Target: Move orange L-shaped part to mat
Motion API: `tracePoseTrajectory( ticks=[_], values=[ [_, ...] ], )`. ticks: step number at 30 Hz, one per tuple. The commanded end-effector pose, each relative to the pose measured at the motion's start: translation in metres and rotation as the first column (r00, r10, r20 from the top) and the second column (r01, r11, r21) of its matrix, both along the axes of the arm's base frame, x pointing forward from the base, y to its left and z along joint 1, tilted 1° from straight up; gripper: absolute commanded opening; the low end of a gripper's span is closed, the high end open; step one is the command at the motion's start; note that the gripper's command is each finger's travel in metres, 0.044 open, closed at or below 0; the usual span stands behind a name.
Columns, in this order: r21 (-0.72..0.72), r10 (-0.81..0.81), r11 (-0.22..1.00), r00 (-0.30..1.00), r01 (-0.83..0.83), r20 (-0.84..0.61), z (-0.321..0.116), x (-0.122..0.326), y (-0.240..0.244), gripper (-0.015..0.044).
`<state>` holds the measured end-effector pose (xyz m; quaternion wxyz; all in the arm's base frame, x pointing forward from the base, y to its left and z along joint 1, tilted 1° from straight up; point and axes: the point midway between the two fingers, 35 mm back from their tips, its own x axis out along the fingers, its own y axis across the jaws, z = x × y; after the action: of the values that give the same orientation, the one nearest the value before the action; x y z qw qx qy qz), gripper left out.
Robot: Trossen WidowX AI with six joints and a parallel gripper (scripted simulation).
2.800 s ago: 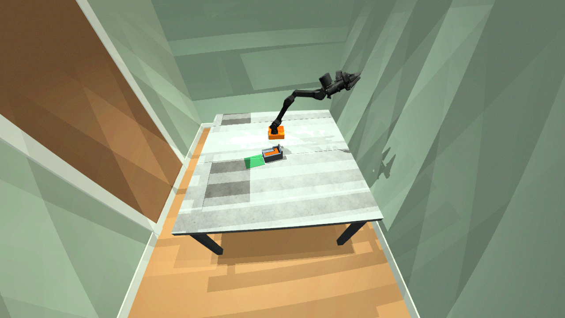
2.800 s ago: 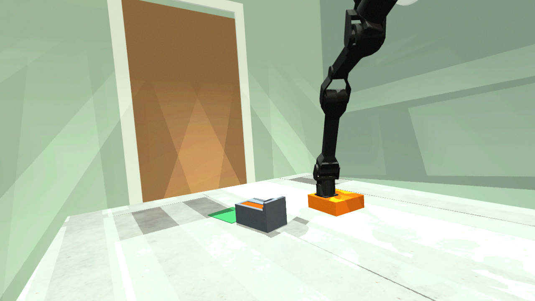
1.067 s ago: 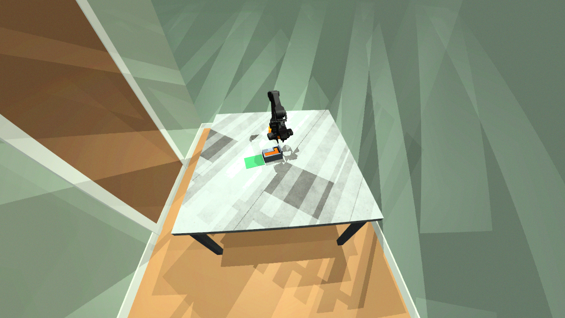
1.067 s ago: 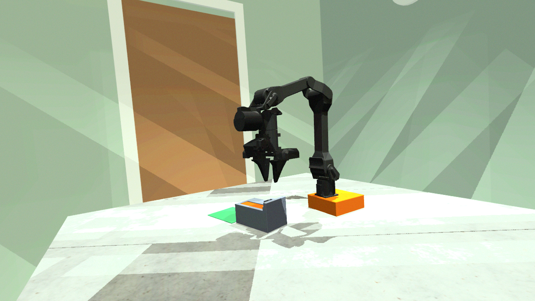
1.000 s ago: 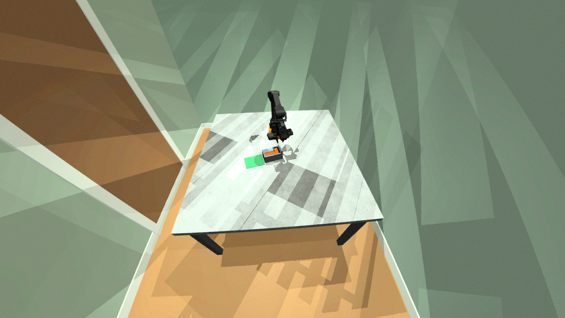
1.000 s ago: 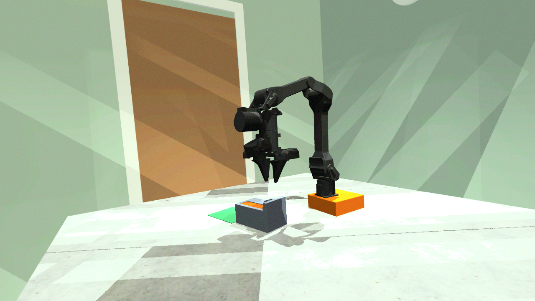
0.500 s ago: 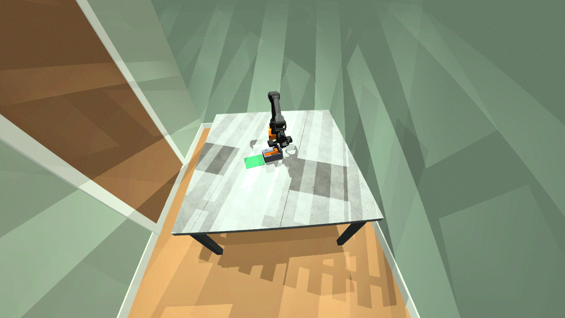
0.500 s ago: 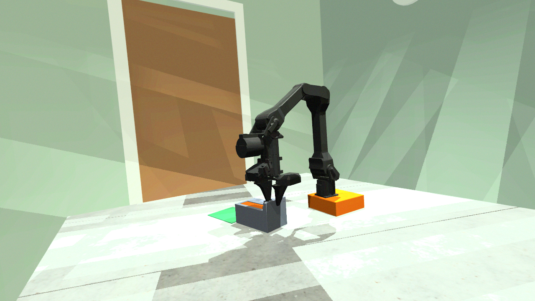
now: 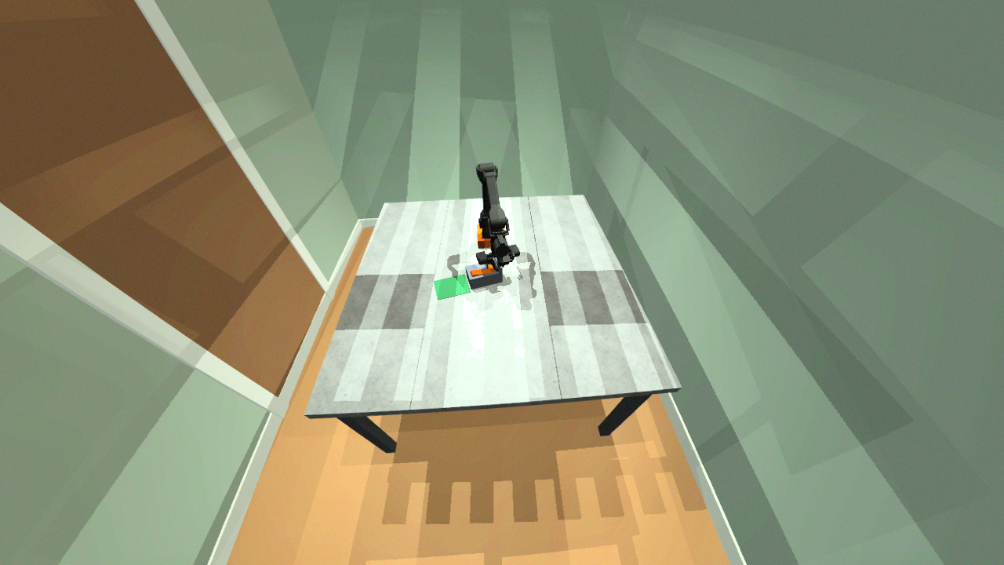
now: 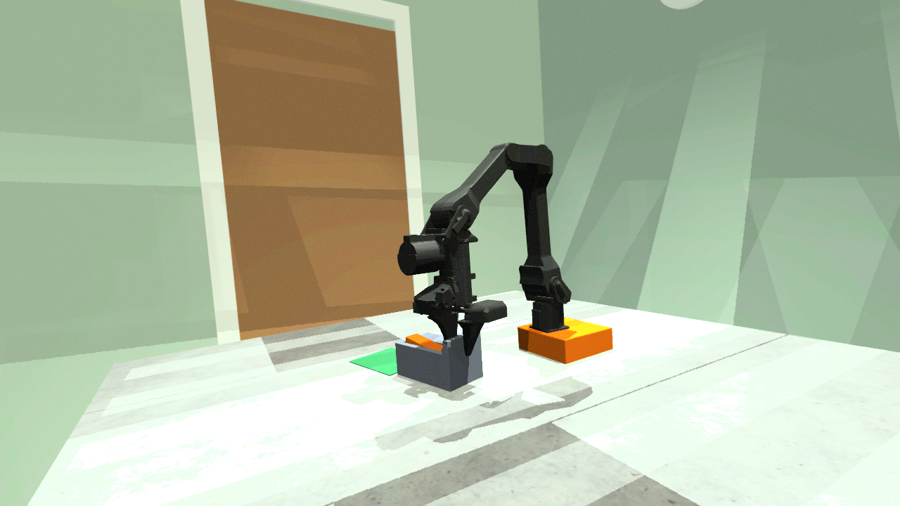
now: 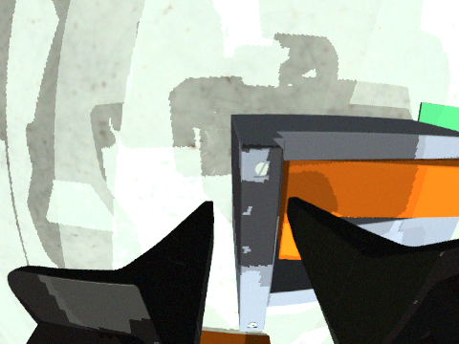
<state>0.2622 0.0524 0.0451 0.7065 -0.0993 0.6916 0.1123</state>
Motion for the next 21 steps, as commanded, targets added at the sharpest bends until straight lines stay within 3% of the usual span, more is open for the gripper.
tracePoseTrajectory(
  ticks=[1, 21],
  values=[
    [-0.012, -0.006, 1.0, 1.0, 0.005, -0.006, -0.011, -0.001, -0.003, 0.018],
    [-0.003, 0.0, 1.0, 1.0, 0.0, -0.004, -0.02, -0.001, 0.0, 0.018]
  ],
)
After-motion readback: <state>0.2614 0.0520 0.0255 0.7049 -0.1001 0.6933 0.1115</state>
